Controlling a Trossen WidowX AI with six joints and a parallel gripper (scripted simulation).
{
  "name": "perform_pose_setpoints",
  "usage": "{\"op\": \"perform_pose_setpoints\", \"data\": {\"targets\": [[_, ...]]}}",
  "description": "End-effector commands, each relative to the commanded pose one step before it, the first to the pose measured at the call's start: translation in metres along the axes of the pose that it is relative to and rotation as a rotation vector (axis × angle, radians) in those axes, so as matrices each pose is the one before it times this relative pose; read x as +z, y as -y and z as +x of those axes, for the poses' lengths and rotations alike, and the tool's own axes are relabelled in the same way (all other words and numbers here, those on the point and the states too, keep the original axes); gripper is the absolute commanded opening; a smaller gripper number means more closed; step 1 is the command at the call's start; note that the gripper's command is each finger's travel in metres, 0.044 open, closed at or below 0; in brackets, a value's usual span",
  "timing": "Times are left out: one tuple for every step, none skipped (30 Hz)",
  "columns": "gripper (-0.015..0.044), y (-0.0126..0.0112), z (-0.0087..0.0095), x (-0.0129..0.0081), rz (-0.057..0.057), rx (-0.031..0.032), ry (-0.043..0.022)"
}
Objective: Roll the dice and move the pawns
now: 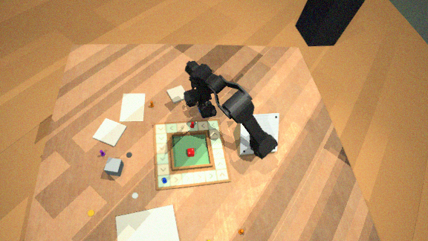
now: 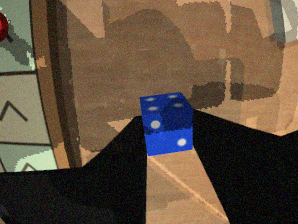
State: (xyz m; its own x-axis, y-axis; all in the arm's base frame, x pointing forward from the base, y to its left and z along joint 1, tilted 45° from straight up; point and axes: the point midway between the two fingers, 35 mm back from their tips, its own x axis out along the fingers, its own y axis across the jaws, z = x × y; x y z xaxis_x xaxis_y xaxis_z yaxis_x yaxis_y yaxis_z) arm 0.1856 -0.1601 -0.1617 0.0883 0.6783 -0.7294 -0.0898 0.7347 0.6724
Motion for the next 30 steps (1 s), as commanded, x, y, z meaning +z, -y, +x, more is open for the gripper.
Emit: {"op": "perform_pose_setpoints", "data": {"targets": [[0.0000, 0.00035, -0.00311, -0.00003, 0.0072, 0.00358, 0.00097], [0.0000, 0.00067, -0.00606, 0.00042, 0.0002, -0.00057, -0.00011], [0.0000, 0.00067, -0.00744, 0.00040, 0.0002, -0.00062, -0.00015], [0.0000, 0.00051, -0.00751, 0.00028, 0.0002, -0.00054, -0.00015], [0.0000, 0.00035, -0.00758, 0.00015, 0.0002, -0.00046, -0.00016], [0.0000, 0.00018, -0.00764, 0.00002, 0.0002, -0.00038, -0.00016], [0.0000, 0.00002, -0.00769, -0.00010, 0.0002, -0.00030, -0.00017], [0.0000, -0.00015, -0.00773, -0.00023, 0.0001, -0.00022, -0.00017], [0.0000, -0.00033, -0.00778, -0.00035, 0.0001, -0.00014, -0.00017], [0.0000, -0.00050, -0.00781, -0.00047, 0.0001, -0.00006, -0.00017], [0.0000, -0.00068, -0.00784, -0.00060, 0.0001, 0.00002, -0.00017], [0.0000, -0.00086, -0.00786, -0.00072, 0.0001, 0.00010, -0.00017], [0.0000, -0.00105, -0.00788, -0.00084, 0.0001, 0.00017, -0.00016], [0.0000, -0.00123, -0.00789, -0.00095, 0.0001, 0.00025, -0.00016], [0.0000, -0.00142, -0.00789, -0.00107, 0.0001, 0.00033, -0.00015], [0.0000, -0.00131, -0.00648, -0.00096, 0.0000, 0.00033, -0.00011], [0.0000, -0.00085, -0.00388, -0.00061, 0.0000, 0.00023, -0.00007], [0.0000, -0.00029, -0.00129, -0.00021, 0.0000, 0.00008, -0.00002], [0.0000, 0.00000, 0.00000, 0.00000, 0.0000, 0.00000, 0.00000], [0.0000, 0.00000, 0.00000, 0.00000, 0.0000, 0.00000, 0.00000], [0.0000, 0.00000, 0.00000, 0.00000, 0.0000, 0.00000, 0.00000], [0.0000, -0.00025, 0.00003, 0.00045, 0.0045, -0.00022, -0.00003], [0.0000, -0.00077, 0.00009, 0.00134, 0.0135, -0.00066, -0.00009], [0.0000, -0.00132, 0.00016, 0.00221, 0.0226, -0.00108, -0.00011], [0.0000, -0.00169, 0.00020, 0.00264, 0.0274, -0.00127, -0.00009], [0.0000, -0.00179, 0.00022, 0.00258, 0.0274, -0.00123, -0.00003], [0.0000, -0.00188, 0.00023, 0.00251, 0.0274, -0.00119, 0.00002], [0.0000, -0.00197, 0.00025, 0.00244, 0.0273, -0.00114, 0.00006], [0.0000, -0.00206, 0.00026, 0.00237, 0.0273, -0.00109, 0.00010], [0.0000, -0.00215, 0.00028, 0.00230, 0.0273, -0.00104, 0.00015]]}}
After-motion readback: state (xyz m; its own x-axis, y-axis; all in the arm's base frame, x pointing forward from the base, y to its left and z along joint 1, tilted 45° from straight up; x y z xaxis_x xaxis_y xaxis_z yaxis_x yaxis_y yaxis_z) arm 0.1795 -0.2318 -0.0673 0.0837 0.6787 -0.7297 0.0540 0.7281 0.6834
